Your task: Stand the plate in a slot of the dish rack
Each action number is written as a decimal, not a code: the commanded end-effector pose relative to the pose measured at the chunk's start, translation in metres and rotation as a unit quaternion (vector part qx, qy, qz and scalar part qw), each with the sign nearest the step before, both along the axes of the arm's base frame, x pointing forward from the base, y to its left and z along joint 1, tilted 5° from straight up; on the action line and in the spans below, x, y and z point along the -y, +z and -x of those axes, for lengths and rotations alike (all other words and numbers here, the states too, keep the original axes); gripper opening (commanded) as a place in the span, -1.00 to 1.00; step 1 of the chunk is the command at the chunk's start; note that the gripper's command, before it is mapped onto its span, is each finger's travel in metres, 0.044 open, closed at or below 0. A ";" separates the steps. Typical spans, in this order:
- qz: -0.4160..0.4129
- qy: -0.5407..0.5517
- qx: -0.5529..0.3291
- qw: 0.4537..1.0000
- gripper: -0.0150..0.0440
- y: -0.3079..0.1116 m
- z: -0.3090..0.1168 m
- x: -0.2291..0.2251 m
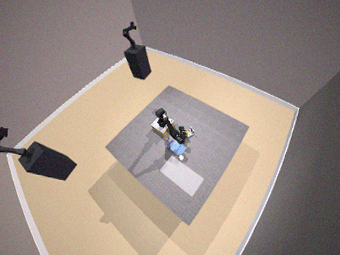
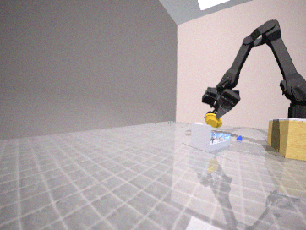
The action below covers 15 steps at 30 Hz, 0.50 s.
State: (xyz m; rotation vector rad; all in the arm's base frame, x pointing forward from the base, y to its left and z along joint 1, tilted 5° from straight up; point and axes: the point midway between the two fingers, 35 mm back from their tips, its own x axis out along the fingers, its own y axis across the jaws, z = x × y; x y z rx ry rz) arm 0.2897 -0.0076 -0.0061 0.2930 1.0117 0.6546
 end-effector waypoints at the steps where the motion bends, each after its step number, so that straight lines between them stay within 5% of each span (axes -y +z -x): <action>1: -0.014 0.020 0.044 0.999 -0.49 -0.003 0.002 -0.001; 15: -0.036 0.082 0.235 0.968 -0.49 -0.007 0.012 -0.002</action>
